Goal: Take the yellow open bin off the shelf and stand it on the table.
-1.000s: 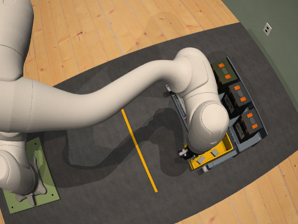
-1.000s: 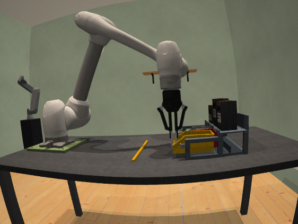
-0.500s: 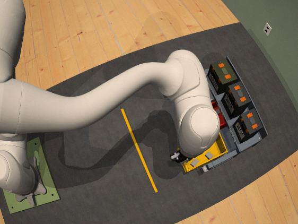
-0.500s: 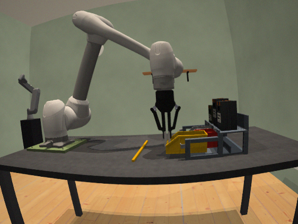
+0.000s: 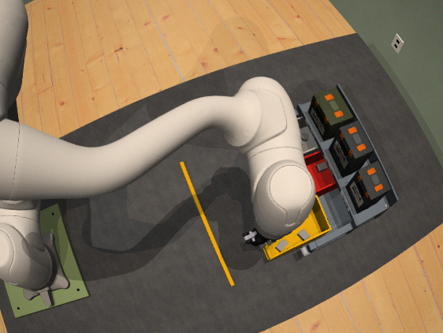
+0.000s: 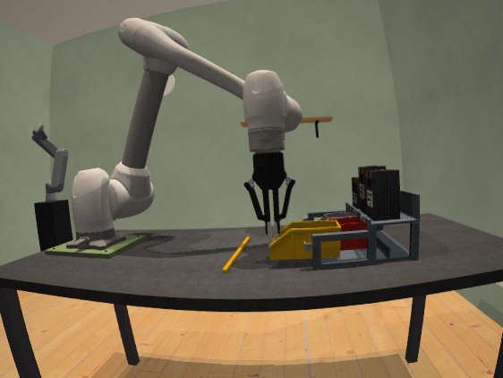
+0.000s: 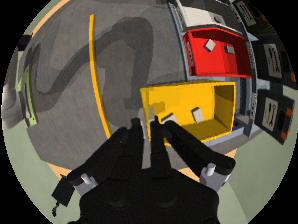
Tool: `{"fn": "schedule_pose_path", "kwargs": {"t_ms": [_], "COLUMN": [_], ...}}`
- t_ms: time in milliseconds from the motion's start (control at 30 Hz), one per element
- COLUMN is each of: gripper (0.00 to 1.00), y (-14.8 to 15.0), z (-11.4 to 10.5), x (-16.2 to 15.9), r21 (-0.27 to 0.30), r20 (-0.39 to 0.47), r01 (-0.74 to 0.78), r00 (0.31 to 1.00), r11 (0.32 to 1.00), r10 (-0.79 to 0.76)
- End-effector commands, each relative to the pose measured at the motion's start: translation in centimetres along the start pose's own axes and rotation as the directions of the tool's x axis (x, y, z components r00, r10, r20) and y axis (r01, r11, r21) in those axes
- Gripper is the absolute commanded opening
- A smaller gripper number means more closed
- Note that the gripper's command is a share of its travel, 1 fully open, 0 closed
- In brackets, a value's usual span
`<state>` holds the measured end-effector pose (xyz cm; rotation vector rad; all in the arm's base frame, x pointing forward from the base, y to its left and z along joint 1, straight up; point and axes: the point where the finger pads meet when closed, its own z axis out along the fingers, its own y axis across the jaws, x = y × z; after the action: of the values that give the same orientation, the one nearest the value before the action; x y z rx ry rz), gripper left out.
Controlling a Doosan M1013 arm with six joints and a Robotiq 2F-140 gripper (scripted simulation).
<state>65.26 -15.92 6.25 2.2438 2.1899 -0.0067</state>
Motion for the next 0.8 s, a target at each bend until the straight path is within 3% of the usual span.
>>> {"fn": "schedule_pose_path", "kwargs": {"t_ms": [0,333,500,767], "gripper": [0.0,0.0,0.0,0.0], "y": [-0.9,-0.9,-3.9,-3.9], "z": [0.0,0.0,0.0,0.0], "x": [0.0,0.0,0.0,0.0], "r21": [0.0,0.0,0.0,0.0], "r20": [0.0,0.0,0.0,0.0], "r01": [0.001,0.001,0.001,0.001], "r00": [1.0,1.0,1.0,1.0], "r11": [1.0,1.0,1.0,1.0], "r10": [-0.001,-0.001,-0.001,-0.001]}}
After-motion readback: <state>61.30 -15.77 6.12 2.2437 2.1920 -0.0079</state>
